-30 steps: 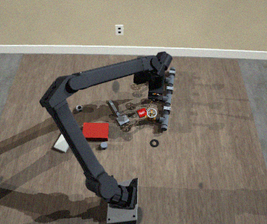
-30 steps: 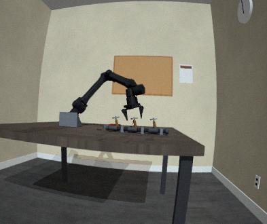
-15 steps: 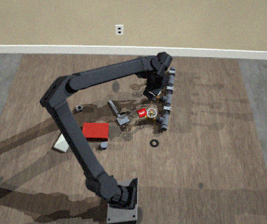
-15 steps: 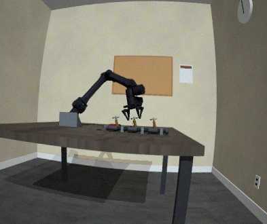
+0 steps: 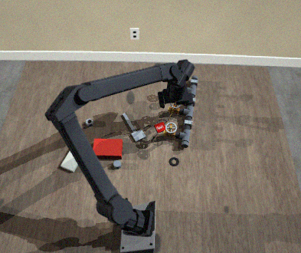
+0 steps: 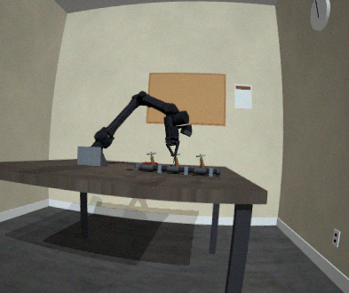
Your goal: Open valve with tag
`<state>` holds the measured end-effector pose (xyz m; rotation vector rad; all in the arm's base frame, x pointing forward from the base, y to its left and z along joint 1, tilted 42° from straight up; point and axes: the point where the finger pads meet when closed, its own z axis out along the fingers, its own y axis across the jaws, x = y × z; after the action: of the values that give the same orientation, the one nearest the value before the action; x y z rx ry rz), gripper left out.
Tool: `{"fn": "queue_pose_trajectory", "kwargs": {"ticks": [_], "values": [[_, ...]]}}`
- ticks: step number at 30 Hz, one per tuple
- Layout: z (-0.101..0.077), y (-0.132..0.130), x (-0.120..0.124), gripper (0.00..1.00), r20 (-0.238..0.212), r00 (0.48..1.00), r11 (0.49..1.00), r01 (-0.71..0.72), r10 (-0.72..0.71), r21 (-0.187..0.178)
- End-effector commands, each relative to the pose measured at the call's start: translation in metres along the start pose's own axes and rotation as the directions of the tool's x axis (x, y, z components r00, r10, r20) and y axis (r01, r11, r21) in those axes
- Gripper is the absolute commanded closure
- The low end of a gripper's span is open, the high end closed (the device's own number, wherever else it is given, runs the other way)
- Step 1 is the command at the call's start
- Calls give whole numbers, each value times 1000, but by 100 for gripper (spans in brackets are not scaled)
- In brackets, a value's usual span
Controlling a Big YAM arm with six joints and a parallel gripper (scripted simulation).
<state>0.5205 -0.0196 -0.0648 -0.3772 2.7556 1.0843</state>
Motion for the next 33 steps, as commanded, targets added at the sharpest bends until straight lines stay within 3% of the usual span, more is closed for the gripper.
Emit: {"fn": "queue_pose_trajectory", "kwargs": {"ticks": [1,5,9,11,12,16,22,25,33], "values": [[-13,-4,-22,0,51,942,943,-332,331,24],[-13,-4,-22,0,49,837,837,-546,546,5],[-13,-3,-21,0,42,681,682,-732,731,-11],[-13,-3,-21,0,42,681,682,-732,731,-11],[-13,-3,-20,0,44,563,564,-826,826,-15],[-13,-3,-20,0,42,357,359,-933,933,-24],[-13,-3,-20,0,59,8,11,-999,998,-45],[-13,-3,-20,0,59,-30,-27,-998,998,-48],[-6,-7,-15,0,52,-49,-47,-998,997,-37]]}}
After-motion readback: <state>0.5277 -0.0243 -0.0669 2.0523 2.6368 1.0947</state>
